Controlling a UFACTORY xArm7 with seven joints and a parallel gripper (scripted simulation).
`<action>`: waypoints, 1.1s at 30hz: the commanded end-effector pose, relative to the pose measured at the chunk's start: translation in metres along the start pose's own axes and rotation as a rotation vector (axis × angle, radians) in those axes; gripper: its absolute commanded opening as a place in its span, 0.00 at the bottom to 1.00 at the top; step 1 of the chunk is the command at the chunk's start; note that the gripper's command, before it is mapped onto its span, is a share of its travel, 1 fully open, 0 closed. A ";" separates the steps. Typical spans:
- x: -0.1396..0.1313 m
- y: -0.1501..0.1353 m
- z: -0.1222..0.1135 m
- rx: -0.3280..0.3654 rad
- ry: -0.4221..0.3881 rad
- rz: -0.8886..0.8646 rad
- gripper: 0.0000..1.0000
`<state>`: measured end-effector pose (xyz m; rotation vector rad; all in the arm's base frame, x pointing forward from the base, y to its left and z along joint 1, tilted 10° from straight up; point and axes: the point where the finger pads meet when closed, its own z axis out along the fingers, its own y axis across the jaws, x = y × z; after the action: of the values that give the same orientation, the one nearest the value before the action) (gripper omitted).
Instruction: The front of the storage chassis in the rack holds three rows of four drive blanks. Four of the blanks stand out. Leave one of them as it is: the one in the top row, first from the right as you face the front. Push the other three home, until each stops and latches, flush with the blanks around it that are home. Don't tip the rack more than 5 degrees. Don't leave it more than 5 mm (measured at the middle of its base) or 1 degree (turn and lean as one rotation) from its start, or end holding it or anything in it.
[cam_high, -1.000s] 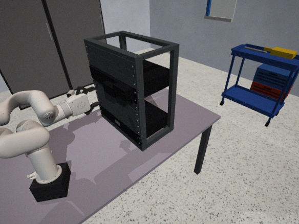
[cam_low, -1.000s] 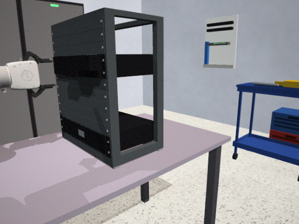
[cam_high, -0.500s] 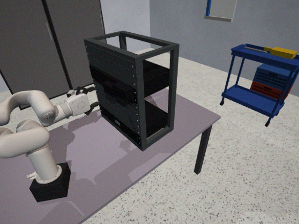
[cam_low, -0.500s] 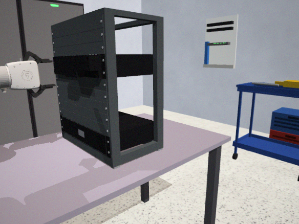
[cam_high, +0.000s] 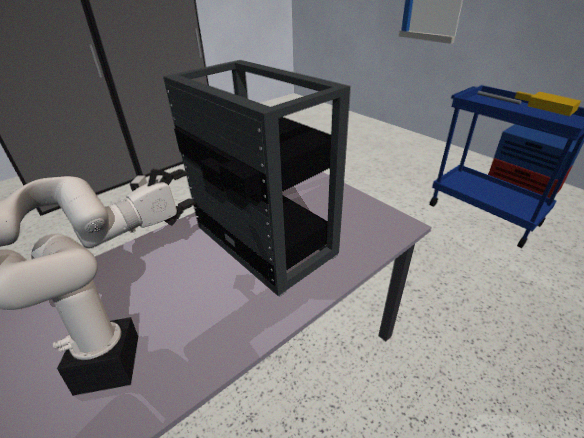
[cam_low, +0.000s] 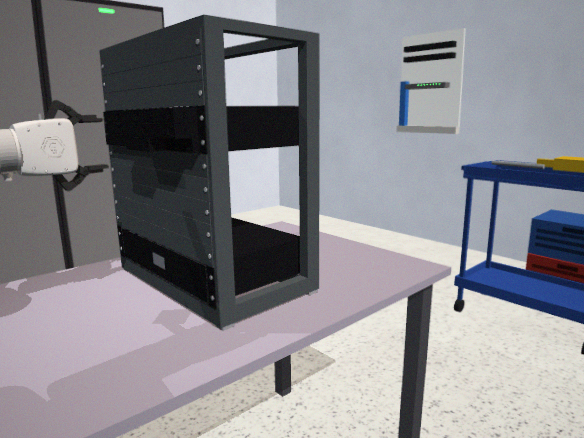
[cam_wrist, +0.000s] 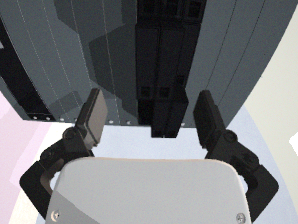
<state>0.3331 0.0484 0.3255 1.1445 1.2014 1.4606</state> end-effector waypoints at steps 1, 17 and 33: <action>-0.044 0.002 0.002 0.010 -0.028 0.036 1.00; -0.062 0.007 0.004 0.010 -0.028 0.036 1.00; -0.079 0.011 0.006 0.010 -0.028 0.036 1.00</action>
<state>0.3365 0.0331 0.3257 1.1664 1.1881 1.4499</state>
